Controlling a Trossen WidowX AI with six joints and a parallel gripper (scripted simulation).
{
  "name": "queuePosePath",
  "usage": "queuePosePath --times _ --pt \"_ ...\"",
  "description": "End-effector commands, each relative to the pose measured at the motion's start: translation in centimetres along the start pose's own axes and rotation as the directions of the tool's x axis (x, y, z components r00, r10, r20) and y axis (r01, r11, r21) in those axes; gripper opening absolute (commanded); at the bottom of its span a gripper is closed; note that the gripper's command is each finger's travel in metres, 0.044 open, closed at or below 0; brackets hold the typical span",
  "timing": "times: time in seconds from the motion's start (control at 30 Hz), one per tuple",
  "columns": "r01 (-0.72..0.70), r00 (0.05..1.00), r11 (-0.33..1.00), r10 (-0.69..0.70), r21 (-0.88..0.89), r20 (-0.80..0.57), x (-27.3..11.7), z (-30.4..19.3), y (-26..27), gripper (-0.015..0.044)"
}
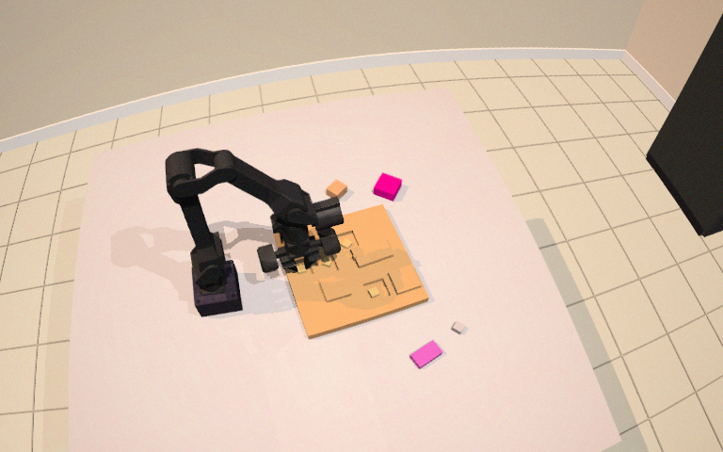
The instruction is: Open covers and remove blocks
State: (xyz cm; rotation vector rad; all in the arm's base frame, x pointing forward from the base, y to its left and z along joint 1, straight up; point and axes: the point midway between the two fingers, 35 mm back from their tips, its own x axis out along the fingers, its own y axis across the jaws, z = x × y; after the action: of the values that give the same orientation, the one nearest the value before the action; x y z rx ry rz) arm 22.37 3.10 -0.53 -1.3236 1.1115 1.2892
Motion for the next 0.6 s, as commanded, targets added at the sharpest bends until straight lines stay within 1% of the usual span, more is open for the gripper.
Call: queuePosePath --times 0.0,0.57 --pt "0.0 1.0 1.0 0.0 0.0 0.0 -0.3 0.0 0.0 0.008" --pt "-0.003 1.0 1.0 0.003 -0.002 -0.001 -2.5 0.0 0.0 0.008"
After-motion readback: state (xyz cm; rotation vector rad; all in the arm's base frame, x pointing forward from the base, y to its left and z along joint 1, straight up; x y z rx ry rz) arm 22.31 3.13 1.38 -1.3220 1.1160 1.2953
